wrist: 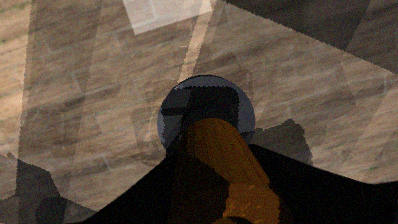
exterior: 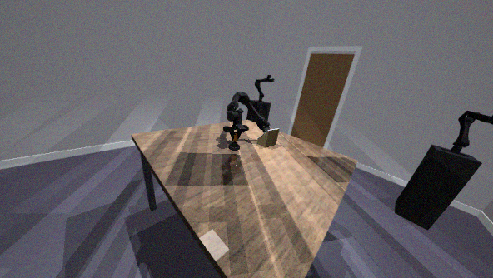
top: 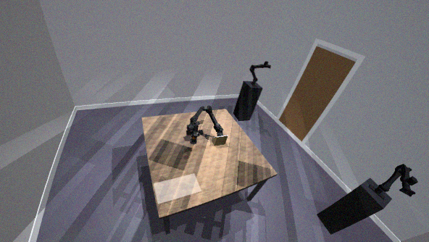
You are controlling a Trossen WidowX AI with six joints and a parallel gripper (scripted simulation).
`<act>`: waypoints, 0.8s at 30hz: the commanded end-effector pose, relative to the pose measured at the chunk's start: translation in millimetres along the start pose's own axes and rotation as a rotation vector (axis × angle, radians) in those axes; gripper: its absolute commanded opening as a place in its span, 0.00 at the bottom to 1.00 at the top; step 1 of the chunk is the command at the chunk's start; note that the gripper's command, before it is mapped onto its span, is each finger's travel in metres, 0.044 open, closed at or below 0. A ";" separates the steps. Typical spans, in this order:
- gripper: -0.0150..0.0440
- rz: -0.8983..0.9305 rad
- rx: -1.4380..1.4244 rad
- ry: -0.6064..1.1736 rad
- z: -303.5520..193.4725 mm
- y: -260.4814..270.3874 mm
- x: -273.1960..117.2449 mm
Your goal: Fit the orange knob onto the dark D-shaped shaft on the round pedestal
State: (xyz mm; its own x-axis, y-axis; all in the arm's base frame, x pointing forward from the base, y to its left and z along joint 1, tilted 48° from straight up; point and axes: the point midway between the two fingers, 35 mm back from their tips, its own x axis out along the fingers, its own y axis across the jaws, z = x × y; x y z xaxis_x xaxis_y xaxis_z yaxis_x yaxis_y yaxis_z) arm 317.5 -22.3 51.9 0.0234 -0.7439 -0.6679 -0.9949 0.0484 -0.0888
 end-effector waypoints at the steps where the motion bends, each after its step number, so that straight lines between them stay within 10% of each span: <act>1: 0.25 -0.002 -0.004 0.000 0.2 0.0 -2.5; 24: 0.25 -0.002 -0.213 0.000 0.3 -0.1 -1.9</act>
State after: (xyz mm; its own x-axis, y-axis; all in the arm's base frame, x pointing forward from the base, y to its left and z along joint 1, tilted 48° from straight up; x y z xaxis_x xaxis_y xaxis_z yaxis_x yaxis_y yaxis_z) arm 317.4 -20.8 52.3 0.0221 -0.7452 -0.6664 -0.9942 -0.0866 0.0639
